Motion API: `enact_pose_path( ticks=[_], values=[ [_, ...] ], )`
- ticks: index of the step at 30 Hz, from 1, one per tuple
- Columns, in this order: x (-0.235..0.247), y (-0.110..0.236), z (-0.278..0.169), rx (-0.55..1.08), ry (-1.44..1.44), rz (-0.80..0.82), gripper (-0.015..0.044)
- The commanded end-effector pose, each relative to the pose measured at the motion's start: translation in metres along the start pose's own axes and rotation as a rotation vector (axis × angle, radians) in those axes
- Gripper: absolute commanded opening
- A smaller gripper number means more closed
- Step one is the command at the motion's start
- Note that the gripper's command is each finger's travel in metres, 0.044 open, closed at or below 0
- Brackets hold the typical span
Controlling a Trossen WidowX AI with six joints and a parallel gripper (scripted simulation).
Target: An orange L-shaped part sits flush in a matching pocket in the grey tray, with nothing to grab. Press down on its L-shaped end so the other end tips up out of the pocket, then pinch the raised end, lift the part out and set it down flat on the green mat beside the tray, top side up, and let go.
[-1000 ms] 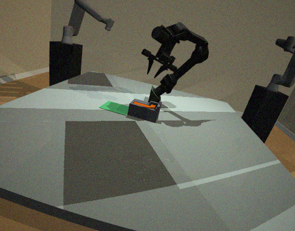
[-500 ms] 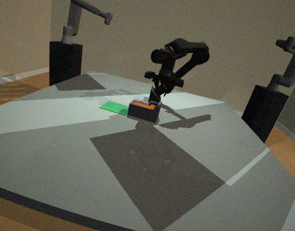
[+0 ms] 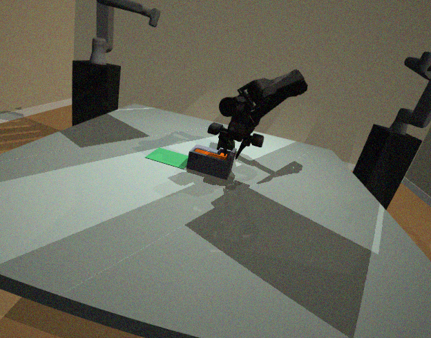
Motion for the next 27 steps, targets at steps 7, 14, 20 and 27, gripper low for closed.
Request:
enact_pose_path(
  ticks=[7,14,20,27],
  values=[
    [0.000,-0.016,0.000,0.001,-0.002,0.005,0.0180],
    [0.001,-0.028,0.000,0.001,-0.002,0.006,0.0180],
    [0.001,-0.033,-0.001,0.001,-0.002,0.006,0.0180],
    [0.001,-0.032,-0.001,0.000,0.001,0.008,0.0180]
  ],
)
Point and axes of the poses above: the point midway between the two fingers, 35 mm back from their tips, its own y axis back along the fingers, its own x axis across the jaws, z = x × y, the point moved 9 cm from there along y, back along the fingers, and after that the axes turned 8 degrees about -y, right-handed, at the moved point
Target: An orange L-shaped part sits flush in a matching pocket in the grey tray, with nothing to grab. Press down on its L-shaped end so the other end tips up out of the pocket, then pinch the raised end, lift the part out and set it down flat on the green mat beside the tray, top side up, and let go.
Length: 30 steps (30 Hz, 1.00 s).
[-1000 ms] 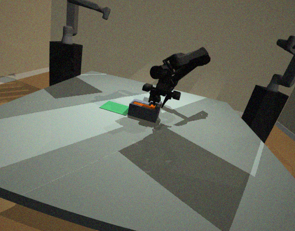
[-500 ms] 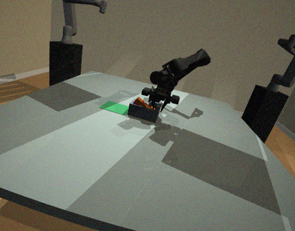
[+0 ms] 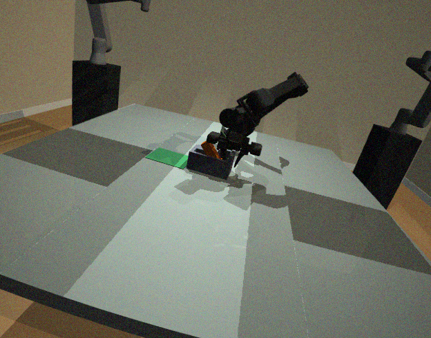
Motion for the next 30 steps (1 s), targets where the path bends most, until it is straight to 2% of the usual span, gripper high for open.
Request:
enact_pose_path(
  ticks=[1,13,16,23,30],
  values=[
    [0.000,0.000,0.000,0.000,0.001,-0.001,0.0180],
    [0.011,0.014,-0.001,0.001,-0.003,-0.004,0.0180],
    [0.009,0.032,0.002,-0.001,-0.003,-0.008,0.0180],
    [0.000,0.107,0.000,0.001,-0.004,-0.008,0.0180],
    [0.000,0.106,0.001,-0.012,-0.006,-0.006,0.0180]
  ],
)
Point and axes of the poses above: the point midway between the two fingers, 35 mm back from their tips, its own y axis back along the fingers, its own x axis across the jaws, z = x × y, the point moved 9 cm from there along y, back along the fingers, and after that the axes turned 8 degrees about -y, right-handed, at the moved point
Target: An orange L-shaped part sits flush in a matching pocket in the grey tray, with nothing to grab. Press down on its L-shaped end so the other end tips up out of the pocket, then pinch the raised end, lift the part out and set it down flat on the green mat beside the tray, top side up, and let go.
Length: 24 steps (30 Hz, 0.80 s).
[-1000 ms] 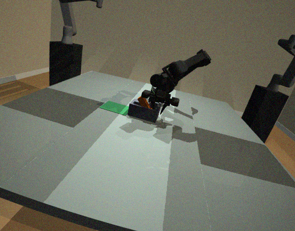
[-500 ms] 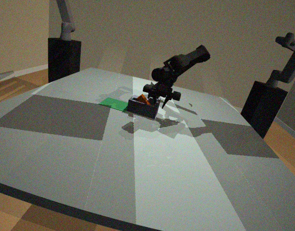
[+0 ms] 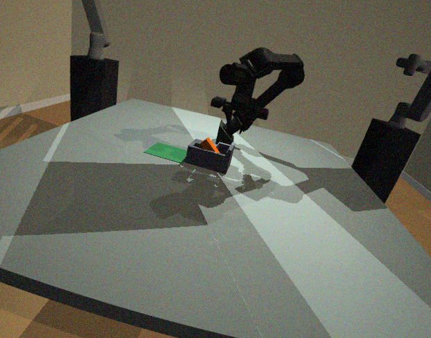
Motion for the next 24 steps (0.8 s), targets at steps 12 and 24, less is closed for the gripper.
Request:
enact_pose_path(
  ticks=[12,24],
  values=[
    [0.0001,0.0000,0.0001,-0.003,-0.003,0.000,0.0180],
    [-0.0037,0.0004,0.0016,-0.003,0.082,-0.001,0.0259]
  ],
)
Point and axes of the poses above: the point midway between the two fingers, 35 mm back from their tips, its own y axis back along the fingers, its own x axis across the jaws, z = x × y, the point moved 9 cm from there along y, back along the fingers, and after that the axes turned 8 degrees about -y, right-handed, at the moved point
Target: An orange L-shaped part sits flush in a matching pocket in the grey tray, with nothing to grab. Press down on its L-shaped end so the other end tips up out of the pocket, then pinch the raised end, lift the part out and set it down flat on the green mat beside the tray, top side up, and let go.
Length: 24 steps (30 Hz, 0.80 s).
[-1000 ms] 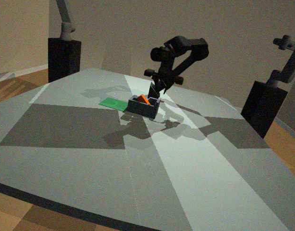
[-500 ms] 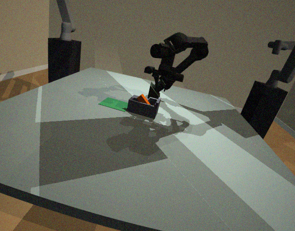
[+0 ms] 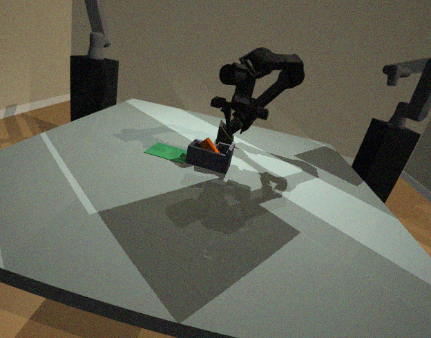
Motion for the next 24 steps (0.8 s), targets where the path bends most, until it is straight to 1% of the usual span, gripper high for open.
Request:
enact_pose_path(
  ticks=[1,17,19,24],
  values=[
    [-0.006,0.001,0.002,-0.002,0.110,-0.002,0.0280],
    [-0.072,0.004,0.018,0.012,1.487,0.003,0.0280],
    [-0.075,0.004,0.019,0.012,1.545,0.004,0.0280],
    [-0.075,0.004,0.019,0.012,1.545,0.004,0.0280]
  ],
)
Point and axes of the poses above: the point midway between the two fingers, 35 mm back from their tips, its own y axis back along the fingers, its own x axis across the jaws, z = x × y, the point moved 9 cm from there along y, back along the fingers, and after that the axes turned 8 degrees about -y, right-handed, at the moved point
